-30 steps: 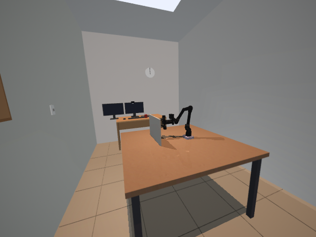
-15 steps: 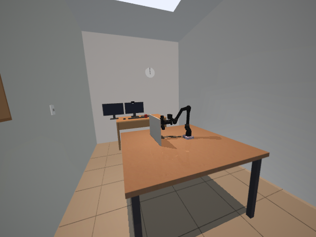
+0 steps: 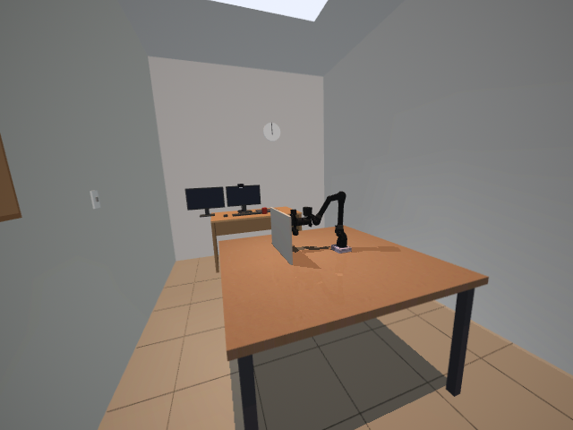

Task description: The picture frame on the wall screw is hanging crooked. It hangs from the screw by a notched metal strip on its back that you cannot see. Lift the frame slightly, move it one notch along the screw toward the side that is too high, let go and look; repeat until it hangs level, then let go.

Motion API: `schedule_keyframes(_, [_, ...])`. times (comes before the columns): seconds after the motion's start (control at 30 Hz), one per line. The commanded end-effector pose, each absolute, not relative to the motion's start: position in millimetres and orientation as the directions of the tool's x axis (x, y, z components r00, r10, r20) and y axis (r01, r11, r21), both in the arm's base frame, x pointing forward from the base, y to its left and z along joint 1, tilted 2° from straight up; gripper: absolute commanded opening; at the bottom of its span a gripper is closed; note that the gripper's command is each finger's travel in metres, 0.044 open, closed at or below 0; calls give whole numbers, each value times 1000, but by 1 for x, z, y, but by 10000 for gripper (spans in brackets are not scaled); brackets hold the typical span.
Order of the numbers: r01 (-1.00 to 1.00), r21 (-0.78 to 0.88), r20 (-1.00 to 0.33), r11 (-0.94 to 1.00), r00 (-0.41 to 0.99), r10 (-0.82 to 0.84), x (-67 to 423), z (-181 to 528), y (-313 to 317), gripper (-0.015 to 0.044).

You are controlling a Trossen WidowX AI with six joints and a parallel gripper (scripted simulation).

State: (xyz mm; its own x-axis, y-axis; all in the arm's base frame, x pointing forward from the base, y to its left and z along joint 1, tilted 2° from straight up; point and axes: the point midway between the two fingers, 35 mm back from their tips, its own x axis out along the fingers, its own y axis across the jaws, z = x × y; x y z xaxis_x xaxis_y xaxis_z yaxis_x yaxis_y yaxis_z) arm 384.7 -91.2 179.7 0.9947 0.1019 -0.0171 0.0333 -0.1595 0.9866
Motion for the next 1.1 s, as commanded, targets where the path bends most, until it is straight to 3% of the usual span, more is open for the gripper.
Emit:
schedule_keyframes(0.0, [28,987,-12,-161,995,99,385,181,-92,260])
schedule_keyframes(0.97, [28,987,-12,-161,995,99,386,182,-92,260])
schedule_keyframes(1.07, [28,987,-12,-161,995,99,386,182,-92,181])
